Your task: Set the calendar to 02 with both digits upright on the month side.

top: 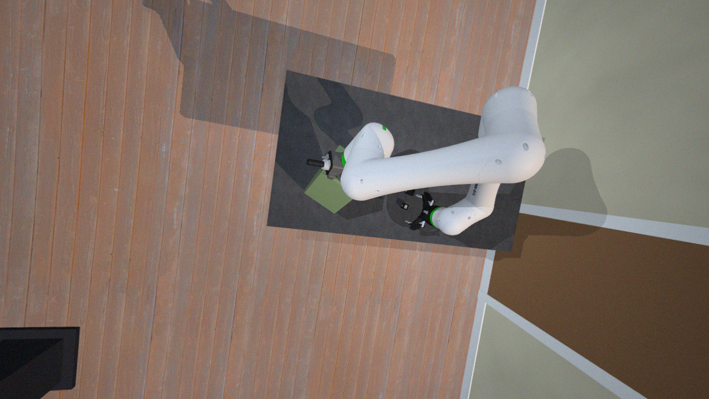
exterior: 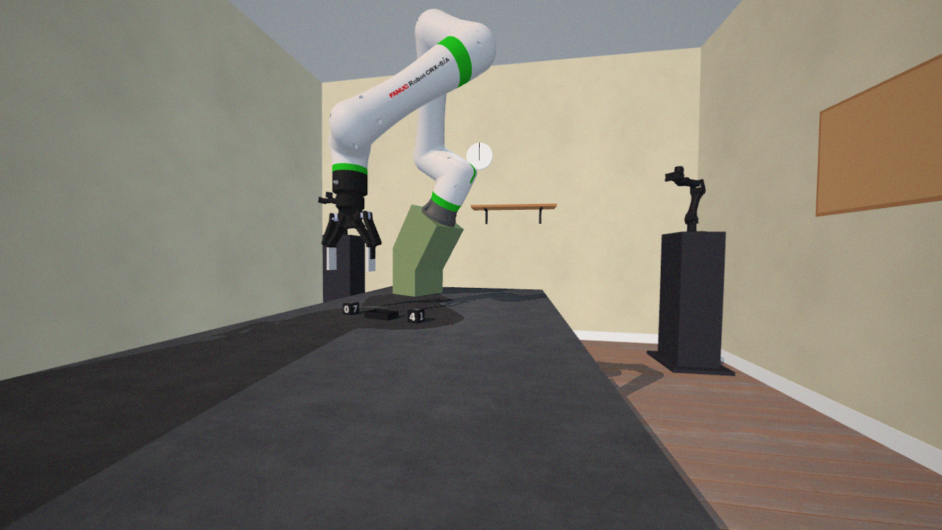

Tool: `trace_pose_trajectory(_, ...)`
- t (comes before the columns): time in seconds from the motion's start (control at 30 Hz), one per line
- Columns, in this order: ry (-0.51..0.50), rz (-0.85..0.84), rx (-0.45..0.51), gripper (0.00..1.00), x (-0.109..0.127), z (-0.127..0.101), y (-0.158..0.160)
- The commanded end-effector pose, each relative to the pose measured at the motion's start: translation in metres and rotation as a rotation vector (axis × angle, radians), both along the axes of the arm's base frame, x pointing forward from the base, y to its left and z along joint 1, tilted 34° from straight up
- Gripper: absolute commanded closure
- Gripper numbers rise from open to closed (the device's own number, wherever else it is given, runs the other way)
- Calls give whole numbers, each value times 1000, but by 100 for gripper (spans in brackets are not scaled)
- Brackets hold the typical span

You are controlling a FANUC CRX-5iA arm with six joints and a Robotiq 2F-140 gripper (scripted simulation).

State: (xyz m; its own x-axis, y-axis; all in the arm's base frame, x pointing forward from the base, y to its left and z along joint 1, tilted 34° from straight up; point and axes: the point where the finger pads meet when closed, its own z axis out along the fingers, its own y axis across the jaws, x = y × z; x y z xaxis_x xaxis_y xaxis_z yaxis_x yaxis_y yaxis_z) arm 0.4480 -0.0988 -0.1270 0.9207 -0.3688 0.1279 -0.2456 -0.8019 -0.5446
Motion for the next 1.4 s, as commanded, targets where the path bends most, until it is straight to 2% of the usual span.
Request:
trace_pose_trajectory(0.0,0,0,0,0,0,0,0)
trace_pose_trajectory(0.23,2,0,-2,0,3,3,4)
trace_pose_trajectory(0.33,11,2,-13,0,25,31,46)
trace_pose_trajectory(0.37,11,2,-13,0,25,31,46)
trace_pose_trajectory(0.4,12,2,-16,0,35,46,70)
trace_pose_trajectory(0.47,12,2,-16,0,35,46,70)
trace_pose_trajectory(0.5,12,1,-17,0,43,62,96)
trace_pose_trajectory(0.53,12,1,-17,0,43,62,96)
trace_pose_trajectory(0.57,10,0,-14,0,49,77,121)
trace_pose_trajectory(0.63,10,0,-14,0,49,77,121)
trace_pose_trajectory(0.67,7,-1,-10,0,54,92,146)
trace_pose_trajectory(0.7,7,-1,-10,0,54,92,146)
trace_pose_trajectory(0.73,4,-2,-5,0,56,103,164)
trace_pose_trajectory(0.87,1,-3,1,0,57,113,181)
trace_pose_trajectory(0.9,1,-3,1,71,57,113,181)
trace_pose_trajectory(1.37,1,-3,1,71,57,113,181)
